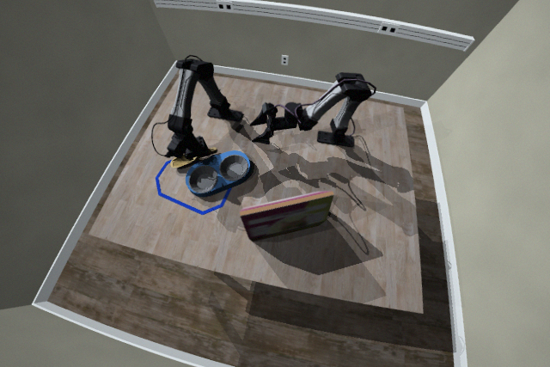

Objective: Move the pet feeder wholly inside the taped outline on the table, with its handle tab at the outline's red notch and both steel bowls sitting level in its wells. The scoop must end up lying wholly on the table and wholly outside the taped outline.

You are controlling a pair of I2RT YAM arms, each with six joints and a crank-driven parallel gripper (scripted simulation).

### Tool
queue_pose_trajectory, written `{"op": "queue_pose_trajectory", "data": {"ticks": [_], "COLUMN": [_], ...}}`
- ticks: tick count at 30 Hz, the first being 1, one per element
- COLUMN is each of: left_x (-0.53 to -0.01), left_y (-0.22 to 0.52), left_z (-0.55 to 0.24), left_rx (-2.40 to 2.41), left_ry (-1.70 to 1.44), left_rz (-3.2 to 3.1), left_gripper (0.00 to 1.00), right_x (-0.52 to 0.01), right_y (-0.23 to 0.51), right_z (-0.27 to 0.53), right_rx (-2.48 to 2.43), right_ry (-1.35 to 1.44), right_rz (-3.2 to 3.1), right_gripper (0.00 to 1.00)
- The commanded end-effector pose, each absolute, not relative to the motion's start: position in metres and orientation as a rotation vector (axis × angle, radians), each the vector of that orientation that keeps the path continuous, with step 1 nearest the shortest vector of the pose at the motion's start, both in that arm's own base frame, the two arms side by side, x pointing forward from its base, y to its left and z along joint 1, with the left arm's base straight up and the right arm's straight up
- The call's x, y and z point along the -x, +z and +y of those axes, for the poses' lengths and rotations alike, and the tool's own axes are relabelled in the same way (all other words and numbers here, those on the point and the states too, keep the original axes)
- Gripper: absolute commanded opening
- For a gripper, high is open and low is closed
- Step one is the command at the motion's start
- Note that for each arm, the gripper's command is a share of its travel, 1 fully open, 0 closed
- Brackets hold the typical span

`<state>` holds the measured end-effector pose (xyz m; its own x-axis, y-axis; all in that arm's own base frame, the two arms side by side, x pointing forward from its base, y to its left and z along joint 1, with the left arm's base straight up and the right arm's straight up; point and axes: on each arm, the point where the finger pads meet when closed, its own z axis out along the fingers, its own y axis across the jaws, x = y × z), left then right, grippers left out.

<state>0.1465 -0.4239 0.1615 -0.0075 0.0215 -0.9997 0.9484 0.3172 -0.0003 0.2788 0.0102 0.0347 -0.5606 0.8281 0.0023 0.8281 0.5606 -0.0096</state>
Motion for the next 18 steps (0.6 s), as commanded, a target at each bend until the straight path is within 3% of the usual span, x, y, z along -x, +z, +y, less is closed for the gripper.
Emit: {"op": "queue_pose_trajectory", "data": {"ticks": [1, 7, 8, 9, 18], "left_x": [-0.145, -0.146, -0.146, -0.146, -0.145], "left_y": [0.163, 0.159, 0.158, 0.157, 0.208], "left_z": [-0.425, -0.426, -0.426, -0.426, -0.434], "left_rx": [-0.967, -0.962, -0.961, -0.961, -0.887], "left_ry": [-0.962, -0.963, -0.963, -0.963, -1.03], "left_rz": [1.346, 1.342, 1.341, 1.341, 1.209], "left_gripper": [1.0, 1.0, 1.0, 1.0, 1.0], "right_x": [-0.28, -0.281, -0.282, -0.284, -0.281], "right_y": [0.023, 0.026, 0.031, 0.037, 0.092], "right_z": [0.013, 0.012, 0.012, 0.012, 0.008], "right_rx": [1.466, 1.47, 1.474, 1.478, 1.476], "right_ry": [0.007, 0.0, -0.006, -0.011, -0.014], "right_rz": [-2.768, -2.778, -2.784, -2.791, -2.797], "right_gripper": [0.4, 0.21, 0.09, 0.21, 0.22]}}
